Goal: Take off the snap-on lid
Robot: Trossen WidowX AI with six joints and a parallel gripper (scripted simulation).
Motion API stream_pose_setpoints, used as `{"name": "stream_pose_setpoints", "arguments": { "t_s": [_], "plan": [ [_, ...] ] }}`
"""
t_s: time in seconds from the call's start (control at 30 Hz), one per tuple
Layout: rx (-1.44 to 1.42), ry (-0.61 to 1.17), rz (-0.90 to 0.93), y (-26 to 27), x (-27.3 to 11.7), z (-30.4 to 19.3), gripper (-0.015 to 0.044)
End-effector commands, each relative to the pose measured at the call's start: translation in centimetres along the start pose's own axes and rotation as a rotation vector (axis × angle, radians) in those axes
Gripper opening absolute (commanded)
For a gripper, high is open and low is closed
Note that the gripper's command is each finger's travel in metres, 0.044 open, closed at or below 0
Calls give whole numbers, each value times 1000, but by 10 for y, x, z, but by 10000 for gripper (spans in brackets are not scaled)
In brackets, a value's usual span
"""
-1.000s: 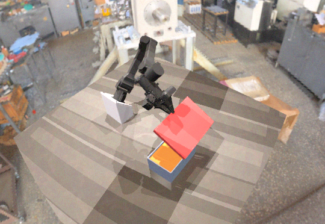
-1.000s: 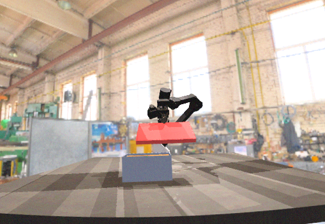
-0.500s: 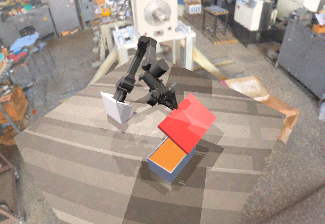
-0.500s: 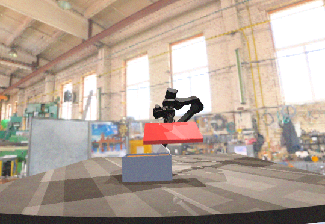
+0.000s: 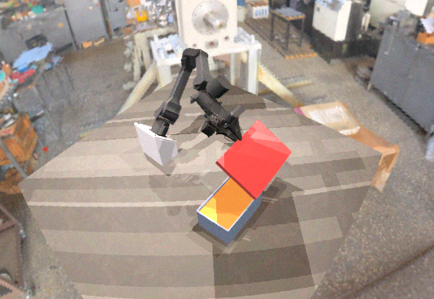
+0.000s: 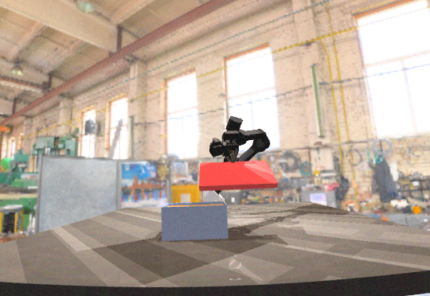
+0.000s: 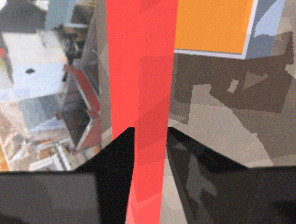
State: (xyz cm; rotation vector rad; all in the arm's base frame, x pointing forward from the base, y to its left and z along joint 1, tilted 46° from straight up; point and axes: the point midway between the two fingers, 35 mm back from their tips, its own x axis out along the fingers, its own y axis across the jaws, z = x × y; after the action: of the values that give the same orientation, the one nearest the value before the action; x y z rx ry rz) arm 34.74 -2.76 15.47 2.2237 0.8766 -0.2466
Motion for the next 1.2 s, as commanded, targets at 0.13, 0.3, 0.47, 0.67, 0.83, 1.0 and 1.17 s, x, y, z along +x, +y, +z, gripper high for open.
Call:
{"name": "stream_pose_setpoints", "arguments": {
  "t_s": [0.13, 0.3, 0.47, 0.67, 0.83, 1.0, 1.17],
  "plan": [
    [0, -7, 9, 1, -2, -17, 0],
    [1, -7, 9, 1, -2, -27, 0],
    [1, -6, 9, 0, -3, -37, 0],
    [1, -6, 9, 0, -3, -49, 0],
    [2, -6, 9, 0, -4, -59, 0],
    [2, -6, 9, -1, -4, -69, 0],
    [2, -6, 9, -1, -4, -79, 0]
  ]
}}
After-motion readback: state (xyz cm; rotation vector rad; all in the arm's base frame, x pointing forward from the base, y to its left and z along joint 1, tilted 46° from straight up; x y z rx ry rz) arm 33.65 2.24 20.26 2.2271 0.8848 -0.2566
